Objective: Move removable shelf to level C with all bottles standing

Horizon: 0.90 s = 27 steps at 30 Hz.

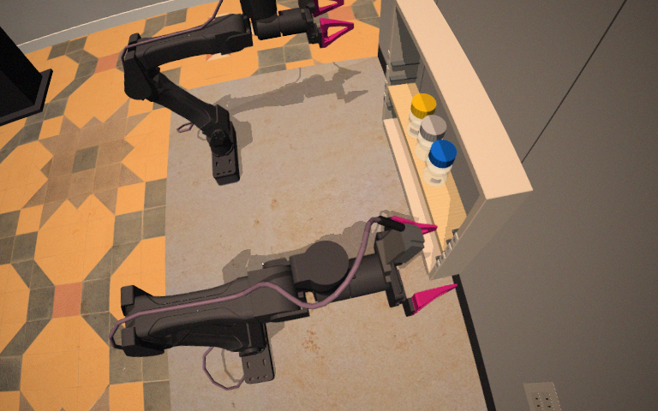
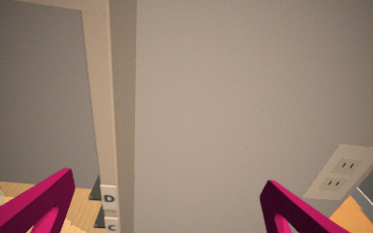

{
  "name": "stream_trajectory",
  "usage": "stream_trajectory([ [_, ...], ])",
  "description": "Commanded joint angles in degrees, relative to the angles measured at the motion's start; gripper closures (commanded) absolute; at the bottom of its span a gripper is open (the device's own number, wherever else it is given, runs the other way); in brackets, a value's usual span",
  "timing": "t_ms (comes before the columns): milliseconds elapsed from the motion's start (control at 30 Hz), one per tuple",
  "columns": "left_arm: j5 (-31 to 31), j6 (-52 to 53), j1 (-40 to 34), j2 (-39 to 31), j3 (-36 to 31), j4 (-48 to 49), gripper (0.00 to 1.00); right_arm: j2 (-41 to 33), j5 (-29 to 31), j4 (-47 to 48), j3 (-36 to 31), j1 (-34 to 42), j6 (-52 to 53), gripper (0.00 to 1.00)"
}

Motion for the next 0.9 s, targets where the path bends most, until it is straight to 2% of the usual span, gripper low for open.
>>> stream_trajectory([
  [0,0.0,0.0,0.0,-0.5,0.6,0.0,0.0,-0.5,0.0,0.1,0.8,0.0,0.0,0.0],
  [533,0.0,0.0,0.0,-0.5,0.6,0.0,0.0,-0.5,0.0,0.1,0.8,0.0,0.0,0.0],
  [867,-1.3,5.4,-1.4,-1.7,-3.9,2.1,0.0,-2.0,2.2,1.3,-3.4,2.1,-5.4,0.0],
])
